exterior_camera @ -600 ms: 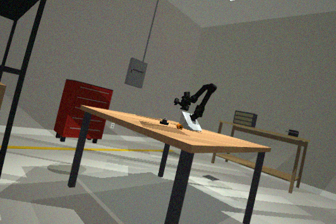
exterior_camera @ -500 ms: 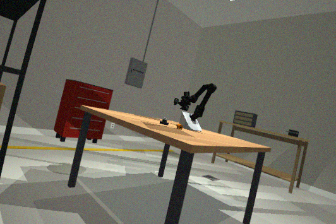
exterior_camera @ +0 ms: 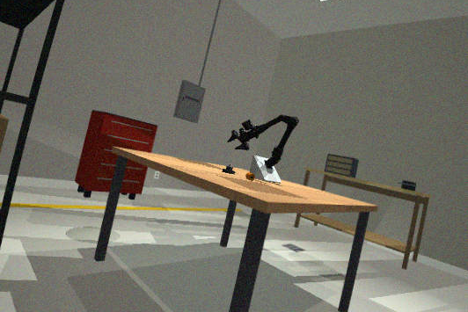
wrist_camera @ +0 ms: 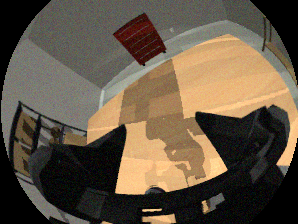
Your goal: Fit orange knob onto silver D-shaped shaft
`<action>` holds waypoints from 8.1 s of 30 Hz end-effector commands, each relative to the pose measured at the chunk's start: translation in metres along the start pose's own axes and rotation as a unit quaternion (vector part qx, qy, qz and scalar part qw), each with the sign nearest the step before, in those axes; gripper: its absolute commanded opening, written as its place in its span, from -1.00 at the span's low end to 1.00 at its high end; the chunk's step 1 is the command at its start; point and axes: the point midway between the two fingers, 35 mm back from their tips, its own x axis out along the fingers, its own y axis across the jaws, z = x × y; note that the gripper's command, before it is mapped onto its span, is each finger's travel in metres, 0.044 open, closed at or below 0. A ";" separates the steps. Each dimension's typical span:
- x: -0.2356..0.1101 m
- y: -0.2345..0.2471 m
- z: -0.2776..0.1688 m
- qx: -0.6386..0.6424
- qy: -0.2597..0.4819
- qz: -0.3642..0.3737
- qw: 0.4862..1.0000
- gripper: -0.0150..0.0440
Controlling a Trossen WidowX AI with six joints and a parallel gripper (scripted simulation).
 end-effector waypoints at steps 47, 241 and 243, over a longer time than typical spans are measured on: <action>-0.165 0.058 -0.371 0.103 0.363 -0.272 0.885 1.00; -0.157 0.051 -0.381 -0.885 0.272 0.364 0.103 0.12; -0.157 0.051 -0.381 -0.885 0.272 0.364 0.103 0.12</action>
